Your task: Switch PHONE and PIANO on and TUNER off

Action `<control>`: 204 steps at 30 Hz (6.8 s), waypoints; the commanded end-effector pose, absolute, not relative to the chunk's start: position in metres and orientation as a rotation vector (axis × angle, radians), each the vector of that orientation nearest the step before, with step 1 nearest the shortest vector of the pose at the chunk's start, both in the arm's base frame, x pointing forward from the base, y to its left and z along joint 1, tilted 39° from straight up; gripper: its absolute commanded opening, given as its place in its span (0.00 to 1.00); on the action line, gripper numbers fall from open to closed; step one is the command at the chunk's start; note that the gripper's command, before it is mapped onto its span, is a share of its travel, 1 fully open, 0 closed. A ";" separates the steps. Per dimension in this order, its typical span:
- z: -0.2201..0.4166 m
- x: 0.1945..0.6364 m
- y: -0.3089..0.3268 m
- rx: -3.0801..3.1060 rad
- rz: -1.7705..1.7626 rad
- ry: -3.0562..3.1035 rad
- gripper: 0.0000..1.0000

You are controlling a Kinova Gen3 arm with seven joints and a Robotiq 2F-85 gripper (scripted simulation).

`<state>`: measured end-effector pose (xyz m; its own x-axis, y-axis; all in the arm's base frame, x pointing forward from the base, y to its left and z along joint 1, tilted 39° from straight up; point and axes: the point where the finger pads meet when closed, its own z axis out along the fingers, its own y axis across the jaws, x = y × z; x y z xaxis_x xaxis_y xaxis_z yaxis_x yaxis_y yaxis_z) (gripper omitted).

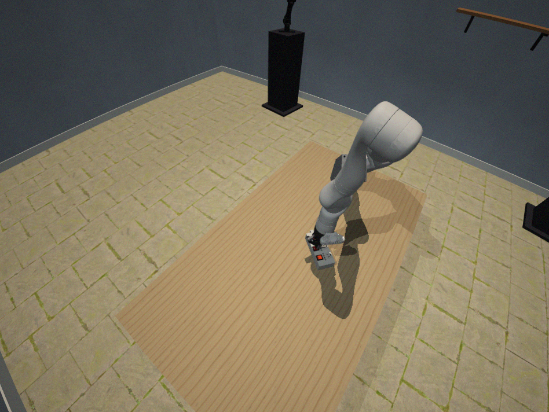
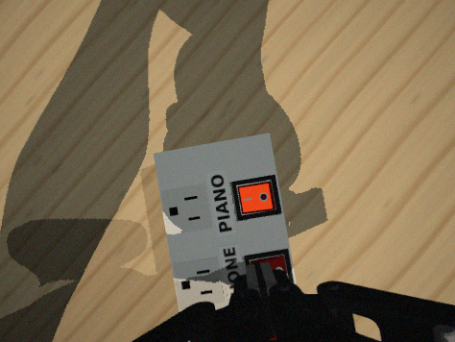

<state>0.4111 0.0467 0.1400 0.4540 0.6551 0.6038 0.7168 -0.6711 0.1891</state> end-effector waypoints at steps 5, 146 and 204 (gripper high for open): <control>0.140 0.411 0.046 -2.599 -1.016 -1.229 0.00; 0.163 0.395 0.036 -2.599 -1.016 -1.229 1.00; 0.205 0.367 0.018 -2.599 -1.016 -1.229 1.00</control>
<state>0.3665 0.0236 0.1967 0.4563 0.6509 0.6068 0.7250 -0.6673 0.1706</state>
